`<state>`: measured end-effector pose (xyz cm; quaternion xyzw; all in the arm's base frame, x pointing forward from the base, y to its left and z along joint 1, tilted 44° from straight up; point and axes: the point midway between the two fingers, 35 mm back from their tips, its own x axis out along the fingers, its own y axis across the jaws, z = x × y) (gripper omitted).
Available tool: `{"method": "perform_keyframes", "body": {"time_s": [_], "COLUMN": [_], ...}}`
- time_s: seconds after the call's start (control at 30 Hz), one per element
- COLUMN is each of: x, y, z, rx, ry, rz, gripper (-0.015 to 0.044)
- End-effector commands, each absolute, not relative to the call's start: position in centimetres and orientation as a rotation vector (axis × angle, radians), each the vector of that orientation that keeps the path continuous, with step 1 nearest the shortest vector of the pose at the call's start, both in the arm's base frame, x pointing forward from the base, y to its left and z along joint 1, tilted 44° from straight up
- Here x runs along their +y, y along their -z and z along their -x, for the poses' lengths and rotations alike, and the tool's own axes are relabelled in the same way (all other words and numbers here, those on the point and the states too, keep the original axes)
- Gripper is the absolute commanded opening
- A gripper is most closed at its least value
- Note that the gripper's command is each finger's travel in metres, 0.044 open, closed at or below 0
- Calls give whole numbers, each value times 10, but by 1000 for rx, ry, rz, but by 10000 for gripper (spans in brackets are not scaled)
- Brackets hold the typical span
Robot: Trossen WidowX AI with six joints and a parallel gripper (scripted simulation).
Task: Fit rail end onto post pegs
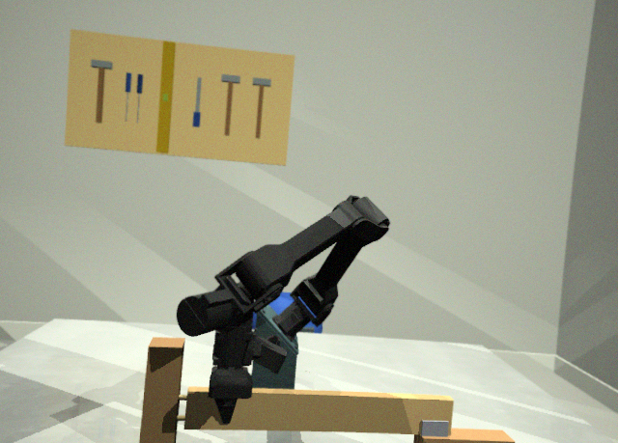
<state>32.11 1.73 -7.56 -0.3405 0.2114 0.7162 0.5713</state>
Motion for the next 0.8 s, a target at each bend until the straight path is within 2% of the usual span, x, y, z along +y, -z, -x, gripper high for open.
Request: {"method": "perform_keyframes", "body": {"time_s": [0.0, 0.77], "x": [12, 8], "y": [75, 79], "z": [-325, -326], "rx": [494, 494], "ry": [-1666, -1666], "rz": [805, 806], "gripper": [0, 0]}}
